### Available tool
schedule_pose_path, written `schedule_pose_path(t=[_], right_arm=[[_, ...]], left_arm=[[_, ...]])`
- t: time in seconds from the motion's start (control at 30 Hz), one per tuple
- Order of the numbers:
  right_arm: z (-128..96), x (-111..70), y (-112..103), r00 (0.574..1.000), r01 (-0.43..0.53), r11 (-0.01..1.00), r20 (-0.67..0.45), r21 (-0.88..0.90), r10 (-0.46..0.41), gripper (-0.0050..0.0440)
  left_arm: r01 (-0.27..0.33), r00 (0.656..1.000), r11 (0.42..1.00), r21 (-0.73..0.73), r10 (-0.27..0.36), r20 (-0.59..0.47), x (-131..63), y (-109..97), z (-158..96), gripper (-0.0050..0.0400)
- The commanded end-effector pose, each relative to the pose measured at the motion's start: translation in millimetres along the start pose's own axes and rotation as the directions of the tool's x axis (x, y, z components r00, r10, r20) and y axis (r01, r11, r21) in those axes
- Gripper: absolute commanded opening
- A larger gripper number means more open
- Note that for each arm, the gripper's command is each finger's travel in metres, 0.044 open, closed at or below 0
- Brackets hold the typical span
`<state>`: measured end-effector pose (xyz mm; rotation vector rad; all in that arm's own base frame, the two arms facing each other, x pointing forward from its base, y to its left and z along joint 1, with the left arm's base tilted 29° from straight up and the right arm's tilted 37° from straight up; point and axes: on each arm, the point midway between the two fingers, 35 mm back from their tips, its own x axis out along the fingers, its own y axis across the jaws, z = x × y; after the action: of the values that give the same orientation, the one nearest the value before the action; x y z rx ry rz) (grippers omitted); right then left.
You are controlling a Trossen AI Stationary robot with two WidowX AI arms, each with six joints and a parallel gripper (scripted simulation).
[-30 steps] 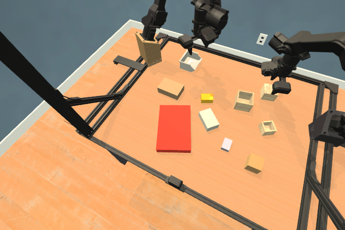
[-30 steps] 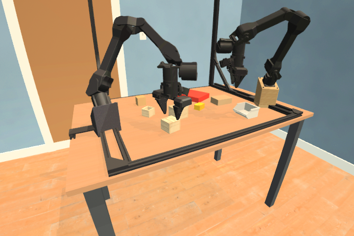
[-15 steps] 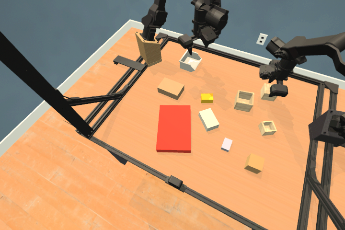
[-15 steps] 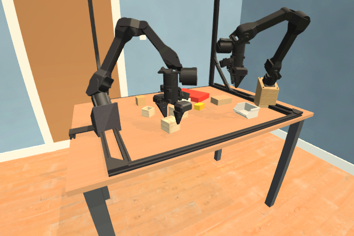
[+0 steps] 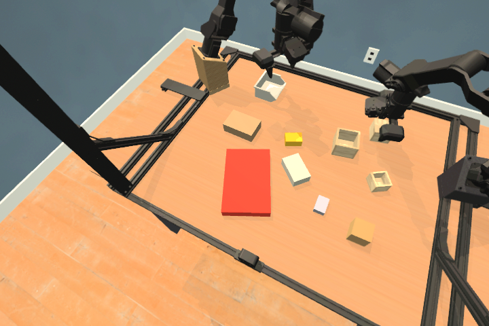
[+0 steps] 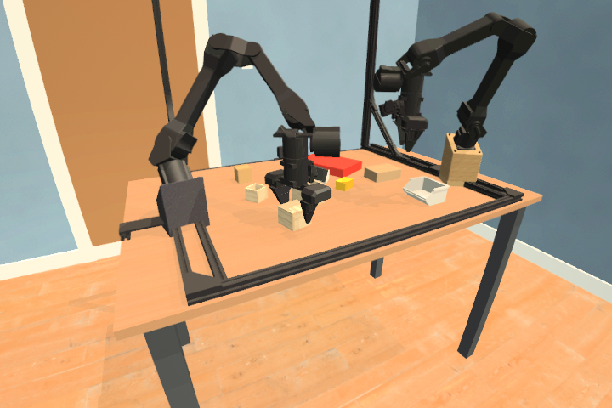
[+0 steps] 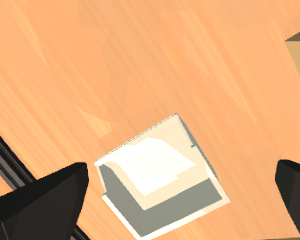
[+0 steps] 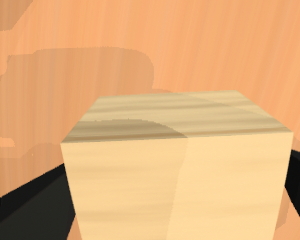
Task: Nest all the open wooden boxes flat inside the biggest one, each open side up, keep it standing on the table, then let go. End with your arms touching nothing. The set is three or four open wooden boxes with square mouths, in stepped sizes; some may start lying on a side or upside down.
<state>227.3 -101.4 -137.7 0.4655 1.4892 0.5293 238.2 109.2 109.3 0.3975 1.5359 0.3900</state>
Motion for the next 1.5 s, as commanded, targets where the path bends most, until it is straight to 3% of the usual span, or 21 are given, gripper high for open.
schedule_pose_path(t=[0.0,0.2,0.23,0.7,1.03,1.27,1.33,1.43,1.47], right_arm=[[-3.8,11.1,3.1,1.0,-0.013,1.0,-0.009,0.009,0.013,0.04],[-4.0,13.5,3.3,1.0,-0.013,1.0,-0.009,0.009,0.013,0.04],[-4.0,13.5,3.3,1.0,-0.013,1.0,-0.009,0.009,0.013,0.0376],[-4.0,13.5,3.3,1.0,-0.013,1.0,-0.009,0.009,0.013,0.0283],[-4.0,13.5,3.3,1.0,-0.013,1.0,-0.009,0.009,0.013,0.0243],[-4.0,13.5,3.3,1.0,-0.013,1.0,-0.009,0.009,0.013,0.0075],[-4.0,13.5,3.3,1.0,-0.013,1.0,-0.009,0.009,0.013,0.0075],[-5.1,11.5,2.7,1.0,-0.011,1.0,0.021,0.006,0.011,0.0003],[-5.9,10.4,2.9,0.999,-0.012,1.0,0.042,0.007,0.012,0.0]], left_arm=[[0.004,1.0,1.0,-0.005,-0.004,0.0,0.1,-0.7,-0.1,0.04],[0.004,1.0,1.0,-0.005,-0.004,0.0,0.1,-0.7,-0.1,0.04],[0.004,1.0,1.0,-0.005,-0.004,0.0,0.1,-0.7,-0.1,0.04],[0.004,1.0,1.0,-0.005,-0.004,0.0,0.1,-0.7,-0.1,0.04],[0.004,1.0,1.0,-0.005,-0.004,0.0,0.1,-0.7,-0.1,0.04],[0.004,1.0,1.0,-0.005,-0.004,0.0,0.1,-0.7,-0.1,0.04],[0.004,1.0,1.0,-0.005,-0.004,0.0,0.1,-0.7,-0.1,0.04],[0.004,1.0,1.0,-0.005,-0.004,0.0,0.1,-0.7,-0.1,0.04],[0.004,1.0,1.0,-0.005,-0.004,0.0,0.1,-0.7,-0.1,0.04]])
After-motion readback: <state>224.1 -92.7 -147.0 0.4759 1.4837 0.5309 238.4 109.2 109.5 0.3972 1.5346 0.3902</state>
